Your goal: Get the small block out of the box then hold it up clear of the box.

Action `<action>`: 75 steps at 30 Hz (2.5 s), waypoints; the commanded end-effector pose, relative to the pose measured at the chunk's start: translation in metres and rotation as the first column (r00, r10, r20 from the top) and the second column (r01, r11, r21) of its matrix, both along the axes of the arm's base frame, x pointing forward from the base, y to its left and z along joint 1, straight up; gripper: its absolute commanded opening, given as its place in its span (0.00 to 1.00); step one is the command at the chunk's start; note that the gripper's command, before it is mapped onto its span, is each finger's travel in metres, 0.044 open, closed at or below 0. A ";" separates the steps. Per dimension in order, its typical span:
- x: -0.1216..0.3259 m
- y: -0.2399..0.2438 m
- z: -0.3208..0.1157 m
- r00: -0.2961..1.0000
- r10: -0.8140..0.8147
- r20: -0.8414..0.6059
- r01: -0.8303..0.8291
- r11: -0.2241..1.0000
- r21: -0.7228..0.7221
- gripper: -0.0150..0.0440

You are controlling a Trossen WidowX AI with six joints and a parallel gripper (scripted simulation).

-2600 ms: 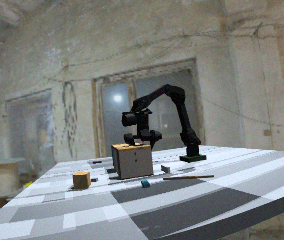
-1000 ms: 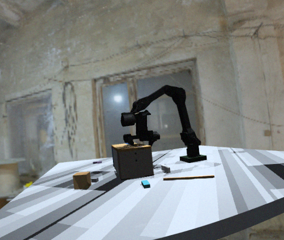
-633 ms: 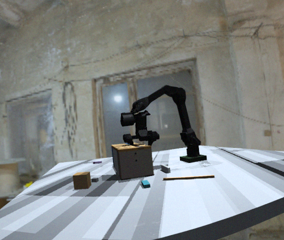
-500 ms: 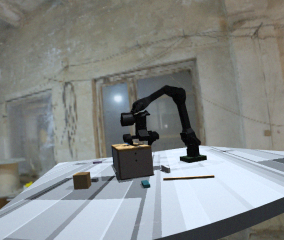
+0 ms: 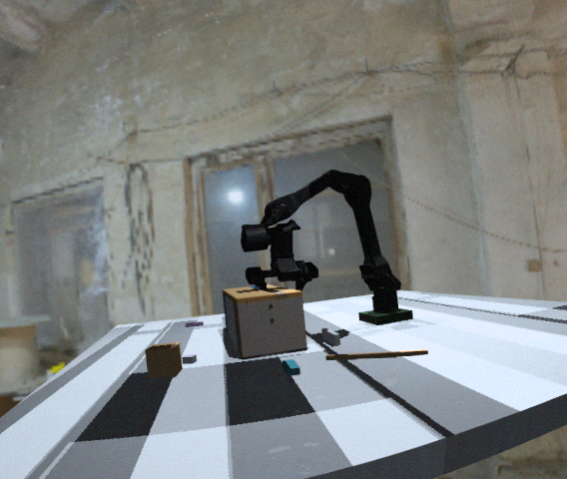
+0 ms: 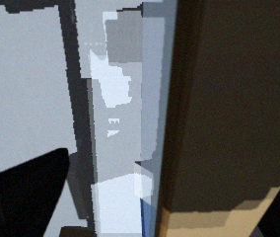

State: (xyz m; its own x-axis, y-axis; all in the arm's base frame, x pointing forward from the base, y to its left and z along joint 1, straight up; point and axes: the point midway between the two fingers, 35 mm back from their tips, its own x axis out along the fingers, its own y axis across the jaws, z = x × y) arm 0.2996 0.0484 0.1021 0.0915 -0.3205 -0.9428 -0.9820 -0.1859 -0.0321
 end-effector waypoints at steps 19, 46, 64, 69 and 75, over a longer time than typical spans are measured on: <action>0.004 -0.021 0.000 1.000 -0.004 0.000 0.004 1.000 -0.004 0.93; 0.005 -0.024 0.000 1.000 -0.004 0.000 0.004 1.000 -0.004 0.93; 0.008 -0.042 0.000 1.000 -0.004 0.000 0.004 1.000 -0.006 0.93; 0.010 -0.053 0.000 1.000 -0.004 0.000 0.004 1.000 -0.006 0.93; 0.013 -0.070 0.000 1.000 -0.004 0.001 0.004 1.000 -0.008 0.93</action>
State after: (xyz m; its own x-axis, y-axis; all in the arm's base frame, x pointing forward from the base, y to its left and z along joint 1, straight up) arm 0.3113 -0.0132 0.1018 0.0889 -0.3264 -0.9411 -0.9832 -0.1799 -0.0305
